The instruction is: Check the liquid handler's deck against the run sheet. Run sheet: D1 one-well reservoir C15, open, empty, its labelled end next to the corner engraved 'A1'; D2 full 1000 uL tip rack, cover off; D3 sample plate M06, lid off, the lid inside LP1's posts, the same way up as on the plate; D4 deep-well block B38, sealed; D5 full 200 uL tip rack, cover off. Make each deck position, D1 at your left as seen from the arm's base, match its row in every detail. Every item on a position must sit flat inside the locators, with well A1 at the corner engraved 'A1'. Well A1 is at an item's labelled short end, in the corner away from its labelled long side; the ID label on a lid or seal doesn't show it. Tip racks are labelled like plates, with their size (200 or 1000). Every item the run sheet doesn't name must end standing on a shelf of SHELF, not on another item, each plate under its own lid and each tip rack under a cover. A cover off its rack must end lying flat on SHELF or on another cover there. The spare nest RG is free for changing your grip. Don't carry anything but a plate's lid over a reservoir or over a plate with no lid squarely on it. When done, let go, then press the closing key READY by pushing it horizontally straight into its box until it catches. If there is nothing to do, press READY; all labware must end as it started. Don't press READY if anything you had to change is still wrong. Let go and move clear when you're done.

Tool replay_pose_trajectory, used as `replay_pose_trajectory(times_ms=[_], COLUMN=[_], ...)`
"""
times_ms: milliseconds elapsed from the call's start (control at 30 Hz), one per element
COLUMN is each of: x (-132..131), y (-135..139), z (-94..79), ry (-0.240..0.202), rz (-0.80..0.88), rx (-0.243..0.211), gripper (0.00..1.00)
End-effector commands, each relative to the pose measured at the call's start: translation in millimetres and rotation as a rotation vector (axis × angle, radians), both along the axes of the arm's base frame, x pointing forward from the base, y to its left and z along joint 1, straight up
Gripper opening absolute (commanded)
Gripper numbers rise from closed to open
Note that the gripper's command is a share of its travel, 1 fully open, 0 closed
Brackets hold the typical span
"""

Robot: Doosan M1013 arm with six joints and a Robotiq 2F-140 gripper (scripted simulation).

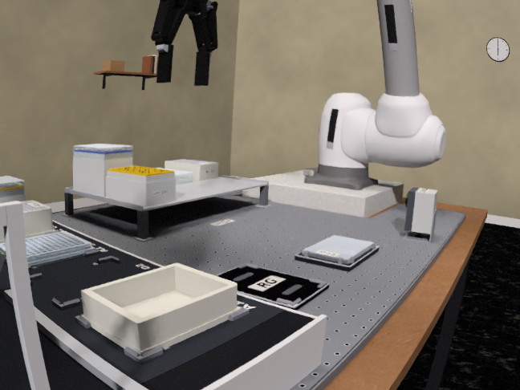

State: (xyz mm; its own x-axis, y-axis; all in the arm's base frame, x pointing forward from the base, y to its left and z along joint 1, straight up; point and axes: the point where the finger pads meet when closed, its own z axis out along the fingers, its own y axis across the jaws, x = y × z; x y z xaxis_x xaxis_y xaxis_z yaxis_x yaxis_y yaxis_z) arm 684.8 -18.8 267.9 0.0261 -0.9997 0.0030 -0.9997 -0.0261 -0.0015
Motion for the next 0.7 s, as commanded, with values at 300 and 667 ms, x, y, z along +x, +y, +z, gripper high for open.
replay_pose_trajectory(times_ms=[300,667], x=[-53,-98], y=[1,1], z=[0.9,0.8], ry=[-0.002,-0.002], rz=[0.000,0.000], rx=[0.000,0.000], gripper=[0.67,0.67])
